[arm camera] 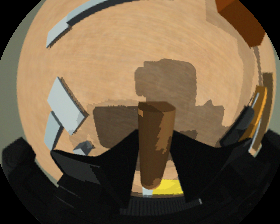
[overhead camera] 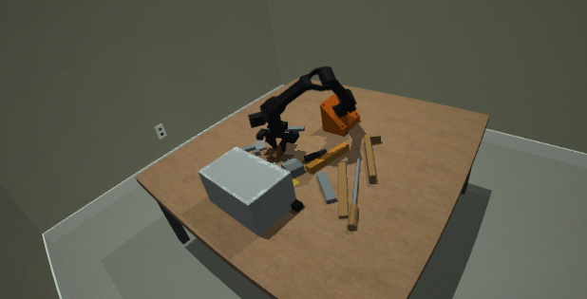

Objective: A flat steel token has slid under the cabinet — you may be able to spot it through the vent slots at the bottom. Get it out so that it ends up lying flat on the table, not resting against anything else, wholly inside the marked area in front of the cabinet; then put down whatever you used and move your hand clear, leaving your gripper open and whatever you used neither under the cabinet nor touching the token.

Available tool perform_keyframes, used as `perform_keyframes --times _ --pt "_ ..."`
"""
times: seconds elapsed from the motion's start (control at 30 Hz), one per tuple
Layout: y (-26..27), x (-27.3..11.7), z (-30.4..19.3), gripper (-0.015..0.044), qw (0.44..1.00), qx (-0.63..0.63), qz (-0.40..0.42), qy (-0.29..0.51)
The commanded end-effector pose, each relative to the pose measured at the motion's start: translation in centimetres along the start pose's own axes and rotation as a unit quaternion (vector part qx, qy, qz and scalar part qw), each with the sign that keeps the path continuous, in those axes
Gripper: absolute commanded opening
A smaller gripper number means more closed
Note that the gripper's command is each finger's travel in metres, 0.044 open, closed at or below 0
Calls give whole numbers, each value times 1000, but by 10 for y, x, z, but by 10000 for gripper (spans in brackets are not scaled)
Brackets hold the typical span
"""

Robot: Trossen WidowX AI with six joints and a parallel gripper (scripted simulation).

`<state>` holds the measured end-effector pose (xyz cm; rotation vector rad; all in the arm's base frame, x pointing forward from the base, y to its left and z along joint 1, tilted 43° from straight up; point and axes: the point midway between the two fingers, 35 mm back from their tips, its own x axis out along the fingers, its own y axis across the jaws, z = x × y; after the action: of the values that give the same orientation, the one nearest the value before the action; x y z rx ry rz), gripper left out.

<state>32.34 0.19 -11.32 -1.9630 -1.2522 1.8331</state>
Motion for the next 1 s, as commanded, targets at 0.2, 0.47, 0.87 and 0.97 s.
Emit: perform_keyframes --times 0.2,0.47,0.87,0.97 --pt "0 1 17 0 1000 1 -2 -1" --pt "1 1 31 0 1000 1 -1 -1" --pt "3 1 53 0 1000 2 -1 -1" --pt "3 1 59 0 1000 2 -1 -2"
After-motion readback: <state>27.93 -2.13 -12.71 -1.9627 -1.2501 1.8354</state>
